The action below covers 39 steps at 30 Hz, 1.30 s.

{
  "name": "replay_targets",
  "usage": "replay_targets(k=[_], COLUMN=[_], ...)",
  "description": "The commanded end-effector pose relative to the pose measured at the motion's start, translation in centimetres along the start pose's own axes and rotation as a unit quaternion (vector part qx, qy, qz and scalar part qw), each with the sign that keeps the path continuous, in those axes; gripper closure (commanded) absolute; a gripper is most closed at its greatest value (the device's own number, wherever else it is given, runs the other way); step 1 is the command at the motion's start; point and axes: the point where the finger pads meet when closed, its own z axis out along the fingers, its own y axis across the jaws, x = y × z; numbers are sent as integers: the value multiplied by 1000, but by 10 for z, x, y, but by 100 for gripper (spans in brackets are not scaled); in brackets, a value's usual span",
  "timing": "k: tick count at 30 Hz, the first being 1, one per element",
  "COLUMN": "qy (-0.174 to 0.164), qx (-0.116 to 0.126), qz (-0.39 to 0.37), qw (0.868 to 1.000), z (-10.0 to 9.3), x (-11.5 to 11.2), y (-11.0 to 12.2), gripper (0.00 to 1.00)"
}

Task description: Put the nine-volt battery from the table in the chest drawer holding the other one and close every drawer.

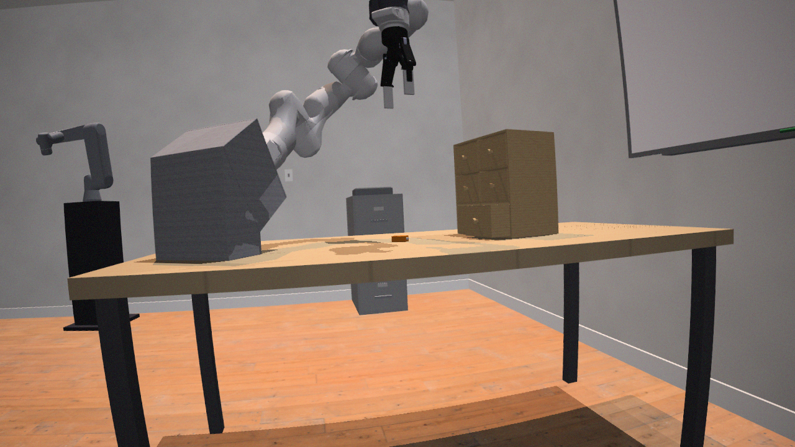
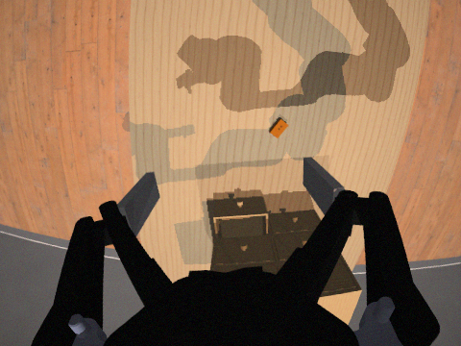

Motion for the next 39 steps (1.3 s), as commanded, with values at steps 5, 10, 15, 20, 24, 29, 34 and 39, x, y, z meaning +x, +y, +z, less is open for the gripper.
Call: replay_targets(k=[5, 10, 15, 20, 24, 29, 34, 39], qy=[2, 2, 2, 2, 2, 2, 4, 17], qx=[-6, -6, -6, -6, -6, -6, -8, -18], qz=[6, 6, 6, 6, 6, 6, 10, 33], qw=[1000, 1000, 1000, 1000, 1000, 1000, 1000, 999], z=[0, 0, 0, 0, 0, 1, 3, 23], x=[-20, -40, -76, -103, -112, -116, -119, -138], y=[2, 1, -1, -3, -4, -4, -4, -4], gripper=[0, 0, 0, 0, 0, 0, 0, 0])
